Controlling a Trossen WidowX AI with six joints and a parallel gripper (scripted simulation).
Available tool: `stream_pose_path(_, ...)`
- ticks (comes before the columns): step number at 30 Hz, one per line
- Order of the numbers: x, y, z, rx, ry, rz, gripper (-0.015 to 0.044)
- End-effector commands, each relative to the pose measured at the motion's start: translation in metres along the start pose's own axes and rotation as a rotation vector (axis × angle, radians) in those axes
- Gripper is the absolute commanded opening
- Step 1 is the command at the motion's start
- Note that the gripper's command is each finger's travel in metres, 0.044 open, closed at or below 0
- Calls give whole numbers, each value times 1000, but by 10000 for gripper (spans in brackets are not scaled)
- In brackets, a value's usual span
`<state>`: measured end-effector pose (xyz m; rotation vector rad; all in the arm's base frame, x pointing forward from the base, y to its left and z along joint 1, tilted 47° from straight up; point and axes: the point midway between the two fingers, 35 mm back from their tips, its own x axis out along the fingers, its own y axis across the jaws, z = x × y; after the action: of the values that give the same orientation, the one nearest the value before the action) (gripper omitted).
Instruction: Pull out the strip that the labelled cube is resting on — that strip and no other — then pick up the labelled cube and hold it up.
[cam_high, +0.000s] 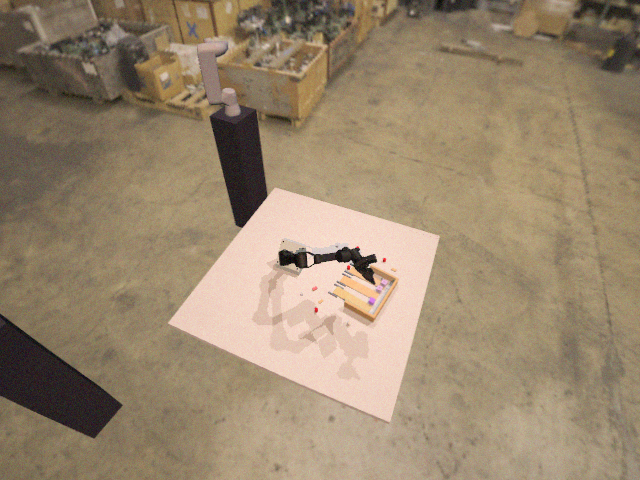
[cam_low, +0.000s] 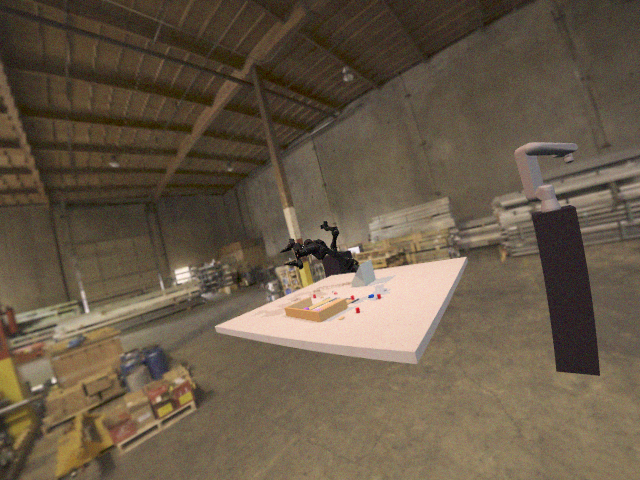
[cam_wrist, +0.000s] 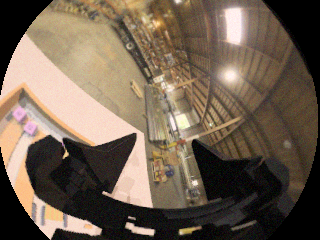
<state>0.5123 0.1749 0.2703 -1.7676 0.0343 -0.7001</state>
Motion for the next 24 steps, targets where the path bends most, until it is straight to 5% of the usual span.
stream_pose_path(1,-1,0,1,8,-6,7,400)
stream_pose_path(10,-85,29,18,385,-177,401,400)
stream_pose_path(24,-186,70,-30,627,-71,750,400)
